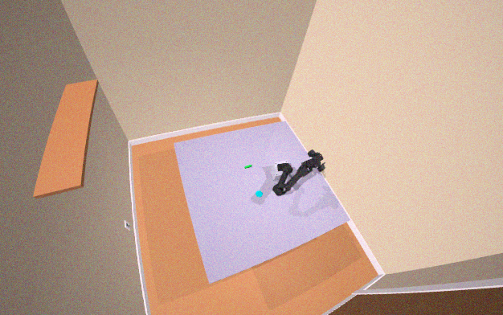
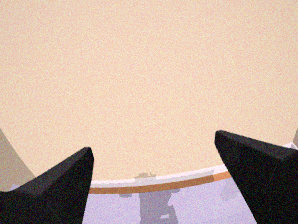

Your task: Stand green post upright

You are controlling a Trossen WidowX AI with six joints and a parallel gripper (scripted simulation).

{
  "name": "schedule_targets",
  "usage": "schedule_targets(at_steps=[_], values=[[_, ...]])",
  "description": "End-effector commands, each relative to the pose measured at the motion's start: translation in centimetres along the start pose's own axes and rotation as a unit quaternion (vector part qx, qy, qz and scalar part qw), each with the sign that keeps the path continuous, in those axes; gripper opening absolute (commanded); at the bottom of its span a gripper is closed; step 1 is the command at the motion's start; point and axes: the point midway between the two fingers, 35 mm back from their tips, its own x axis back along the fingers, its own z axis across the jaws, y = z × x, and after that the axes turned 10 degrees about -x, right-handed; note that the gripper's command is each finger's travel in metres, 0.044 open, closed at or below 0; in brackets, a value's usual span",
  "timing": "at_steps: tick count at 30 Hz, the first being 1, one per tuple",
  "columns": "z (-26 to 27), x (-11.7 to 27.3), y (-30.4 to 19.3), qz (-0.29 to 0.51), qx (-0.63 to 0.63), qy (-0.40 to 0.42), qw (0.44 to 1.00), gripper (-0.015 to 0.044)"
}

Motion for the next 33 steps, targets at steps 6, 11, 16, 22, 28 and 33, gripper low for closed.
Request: schedule_targets(at_steps=[6, 11, 16, 22, 28, 33], values=[[4.9, -0.4, 0.6, 0.009, 0.054, 0.101, 0.993, 0.0242], [13.2, 0.8, 0.8, 0.023, 0.147, 0.262, 0.954, 0.0233], [20.5, 4.0, -0.2, 0.034, 0.241, 0.397, 0.885, 0.0233], [28.2, 10.0, -2.8, 0.044, 0.361, 0.529, 0.767, 0.0233], [33.4, 17.4, -7.4, 0.055, 0.471, 0.626, 0.619, 0.0233], [35.6, 23.9, -12.3, 0.069, 0.552, 0.676, 0.483, 0.0233]])
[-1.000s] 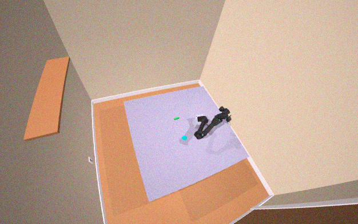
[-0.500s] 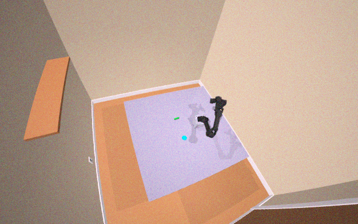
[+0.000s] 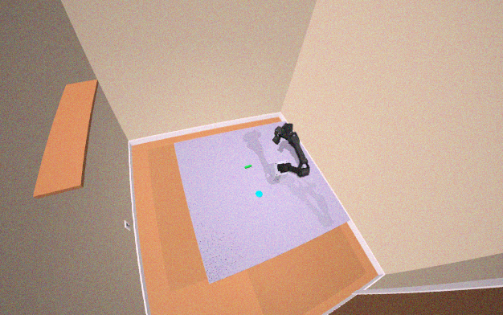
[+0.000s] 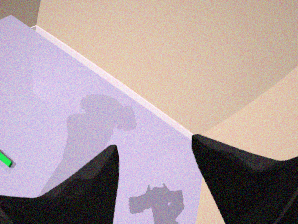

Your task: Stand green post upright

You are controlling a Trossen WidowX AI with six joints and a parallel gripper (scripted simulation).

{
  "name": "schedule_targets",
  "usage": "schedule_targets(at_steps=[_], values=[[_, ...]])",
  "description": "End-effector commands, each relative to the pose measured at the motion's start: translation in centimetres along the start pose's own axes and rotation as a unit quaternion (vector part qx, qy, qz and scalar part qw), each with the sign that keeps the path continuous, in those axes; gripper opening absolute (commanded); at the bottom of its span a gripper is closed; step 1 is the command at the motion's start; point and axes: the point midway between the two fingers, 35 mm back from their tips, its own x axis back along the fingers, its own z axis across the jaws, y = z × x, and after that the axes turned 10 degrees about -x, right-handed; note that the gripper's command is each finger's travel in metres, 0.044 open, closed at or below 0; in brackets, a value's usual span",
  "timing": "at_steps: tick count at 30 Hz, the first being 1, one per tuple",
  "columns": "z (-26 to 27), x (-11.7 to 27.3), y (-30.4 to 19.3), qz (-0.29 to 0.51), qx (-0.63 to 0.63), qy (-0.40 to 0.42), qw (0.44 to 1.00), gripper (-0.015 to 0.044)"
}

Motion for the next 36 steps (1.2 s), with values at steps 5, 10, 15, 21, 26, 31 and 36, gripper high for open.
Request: schedule_targets(at_steps=[5, 10, 15, 21, 26, 31, 36], values=[[11.8, -5.7, 2.6, 0.078, 0.166, 0.179, 0.967, 0.0233], [19.6, -8.4, 1.5, 0.141, 0.253, 0.275, 0.917, 0.0233], [27.0, -10.4, -1.6, 0.212, 0.323, 0.355, 0.851, 0.0233], [32.2, -11.6, -5.2, 0.272, 0.365, 0.405, 0.793, 0.0233], [32.9, -12.3, -5.9, 0.273, 0.366, 0.405, 0.792, 0.0233], [36.7, -16.7, -12.0, 0.273, 0.366, 0.406, 0.792, 0.0233], [37.6, -17.6, -14.0, 0.274, 0.366, 0.408, 0.79, 0.0233]])
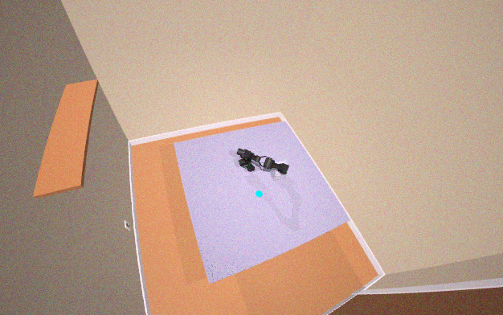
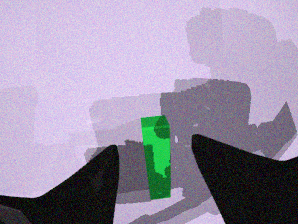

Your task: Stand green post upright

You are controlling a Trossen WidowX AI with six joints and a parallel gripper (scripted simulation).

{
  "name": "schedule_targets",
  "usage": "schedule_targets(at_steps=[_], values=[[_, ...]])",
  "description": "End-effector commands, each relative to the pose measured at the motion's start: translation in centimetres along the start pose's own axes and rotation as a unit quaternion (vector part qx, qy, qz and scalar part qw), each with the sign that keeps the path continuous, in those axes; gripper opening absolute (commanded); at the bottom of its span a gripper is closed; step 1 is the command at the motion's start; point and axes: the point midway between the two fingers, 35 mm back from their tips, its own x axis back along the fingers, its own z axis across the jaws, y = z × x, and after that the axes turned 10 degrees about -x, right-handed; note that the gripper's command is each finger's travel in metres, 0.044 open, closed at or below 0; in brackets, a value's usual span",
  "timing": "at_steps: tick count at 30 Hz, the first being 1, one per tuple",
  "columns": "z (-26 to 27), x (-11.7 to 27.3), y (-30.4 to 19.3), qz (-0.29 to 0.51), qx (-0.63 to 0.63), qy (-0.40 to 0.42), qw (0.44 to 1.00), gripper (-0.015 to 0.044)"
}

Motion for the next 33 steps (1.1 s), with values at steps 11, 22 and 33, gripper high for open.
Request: schedule_targets(at_steps=[11, 22, 33], values=[[-0.1, -1.0, -0.1, -0.01, -0.005, 0.001, 1.0, 0.0023], [-0.3, 1.2, 0.2, -0.01, -0.005, -0.001, 1.0, 0.0023], [-0.5, 4.6, 0.4, -0.01, -0.005, -0.002, 1.0, 0.0023]])
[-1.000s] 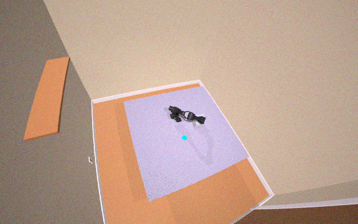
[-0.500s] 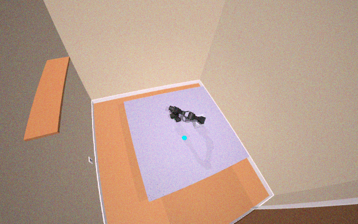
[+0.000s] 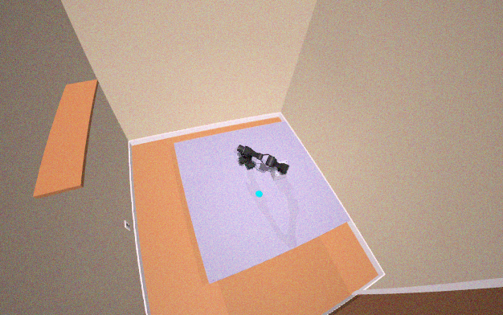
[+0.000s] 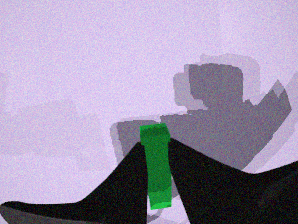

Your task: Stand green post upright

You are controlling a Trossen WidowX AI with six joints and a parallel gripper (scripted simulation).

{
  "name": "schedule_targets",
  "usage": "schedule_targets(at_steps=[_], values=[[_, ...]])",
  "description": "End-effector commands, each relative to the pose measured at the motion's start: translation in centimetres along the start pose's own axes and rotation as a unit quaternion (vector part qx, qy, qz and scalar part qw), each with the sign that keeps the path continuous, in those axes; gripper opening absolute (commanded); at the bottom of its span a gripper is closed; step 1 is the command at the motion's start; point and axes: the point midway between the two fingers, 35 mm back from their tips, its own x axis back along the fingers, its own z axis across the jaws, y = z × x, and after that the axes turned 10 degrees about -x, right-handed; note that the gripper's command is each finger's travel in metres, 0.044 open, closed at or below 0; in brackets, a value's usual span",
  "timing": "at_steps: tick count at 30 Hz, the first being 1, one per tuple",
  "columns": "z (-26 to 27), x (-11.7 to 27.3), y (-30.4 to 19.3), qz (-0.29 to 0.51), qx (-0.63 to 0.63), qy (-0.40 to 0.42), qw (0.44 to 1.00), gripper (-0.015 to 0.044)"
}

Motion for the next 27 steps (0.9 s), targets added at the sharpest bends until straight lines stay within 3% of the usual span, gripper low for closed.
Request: schedule_targets(at_steps=[1, 19, 27], values=[[-0.1, 1.6, 0.4, -0.004, 0.006, -0.006, 1.0, 0.0023], [0.1, 7.4, -0.2, -0.004, 0.006, -0.005, 1.0, 0.0023], [0.9, 7.8, 0.0, -0.004, 0.0, -0.007, 1.0, 0.0023]])
